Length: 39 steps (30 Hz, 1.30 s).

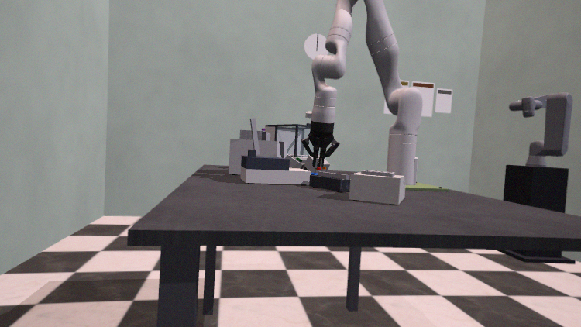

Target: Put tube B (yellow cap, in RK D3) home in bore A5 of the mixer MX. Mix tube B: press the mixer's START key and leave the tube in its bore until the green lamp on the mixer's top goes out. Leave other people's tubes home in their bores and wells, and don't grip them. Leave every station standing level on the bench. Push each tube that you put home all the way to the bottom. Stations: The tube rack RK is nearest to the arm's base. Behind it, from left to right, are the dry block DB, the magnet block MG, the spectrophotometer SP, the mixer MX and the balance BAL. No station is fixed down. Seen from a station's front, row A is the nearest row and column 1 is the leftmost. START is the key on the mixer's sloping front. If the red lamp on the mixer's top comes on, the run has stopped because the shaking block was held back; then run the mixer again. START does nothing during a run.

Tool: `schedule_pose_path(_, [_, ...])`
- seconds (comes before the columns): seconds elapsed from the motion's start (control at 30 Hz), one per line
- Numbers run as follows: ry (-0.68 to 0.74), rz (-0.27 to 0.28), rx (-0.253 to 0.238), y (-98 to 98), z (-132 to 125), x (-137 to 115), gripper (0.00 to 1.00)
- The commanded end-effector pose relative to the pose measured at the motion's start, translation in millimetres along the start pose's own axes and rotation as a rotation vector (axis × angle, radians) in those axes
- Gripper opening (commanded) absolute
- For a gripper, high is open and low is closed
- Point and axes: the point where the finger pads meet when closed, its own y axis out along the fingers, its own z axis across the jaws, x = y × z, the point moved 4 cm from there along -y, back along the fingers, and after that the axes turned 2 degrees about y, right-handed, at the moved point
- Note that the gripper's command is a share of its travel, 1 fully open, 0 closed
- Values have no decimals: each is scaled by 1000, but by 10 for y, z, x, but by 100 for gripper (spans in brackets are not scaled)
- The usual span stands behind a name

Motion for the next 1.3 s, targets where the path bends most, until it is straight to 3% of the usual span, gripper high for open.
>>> schedule_pose_path(0.0, [0,0,-1,-18,-4,-3,10])
schedule_pose_path(1.27, [0,0,-1,-227,-5,-47,10])
